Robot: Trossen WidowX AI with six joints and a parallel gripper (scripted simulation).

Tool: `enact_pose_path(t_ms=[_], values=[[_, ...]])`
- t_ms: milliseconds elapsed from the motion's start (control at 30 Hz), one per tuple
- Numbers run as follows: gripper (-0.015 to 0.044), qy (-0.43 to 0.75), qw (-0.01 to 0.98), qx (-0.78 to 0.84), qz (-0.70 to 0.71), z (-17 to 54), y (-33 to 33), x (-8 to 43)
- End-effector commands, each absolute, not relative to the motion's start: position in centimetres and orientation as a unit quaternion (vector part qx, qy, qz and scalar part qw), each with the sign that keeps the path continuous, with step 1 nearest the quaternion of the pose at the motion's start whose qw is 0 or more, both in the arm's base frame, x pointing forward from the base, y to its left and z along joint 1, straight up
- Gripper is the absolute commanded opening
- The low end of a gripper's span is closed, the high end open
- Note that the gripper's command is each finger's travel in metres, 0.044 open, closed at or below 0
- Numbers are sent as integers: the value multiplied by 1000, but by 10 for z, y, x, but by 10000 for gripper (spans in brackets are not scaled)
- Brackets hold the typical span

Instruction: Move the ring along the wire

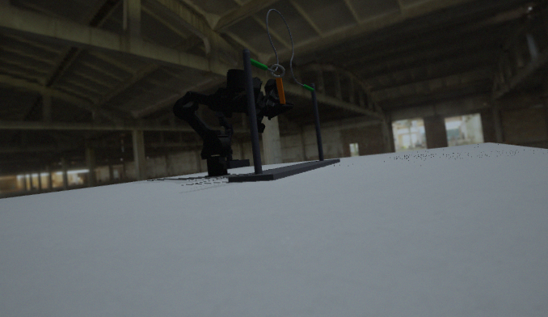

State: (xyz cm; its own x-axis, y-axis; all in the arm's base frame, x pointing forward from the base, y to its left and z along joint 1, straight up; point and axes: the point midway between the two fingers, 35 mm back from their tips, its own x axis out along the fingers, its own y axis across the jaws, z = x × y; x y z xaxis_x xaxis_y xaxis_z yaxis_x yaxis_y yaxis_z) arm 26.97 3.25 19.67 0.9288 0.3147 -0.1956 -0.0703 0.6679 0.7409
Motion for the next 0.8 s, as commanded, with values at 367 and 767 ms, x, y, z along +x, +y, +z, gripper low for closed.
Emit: enact_pose_path(t_ms=[367,767], values=[[-150,208,844,471,152,231,43,253],[-150,238,793,530,186,253,48,243]])
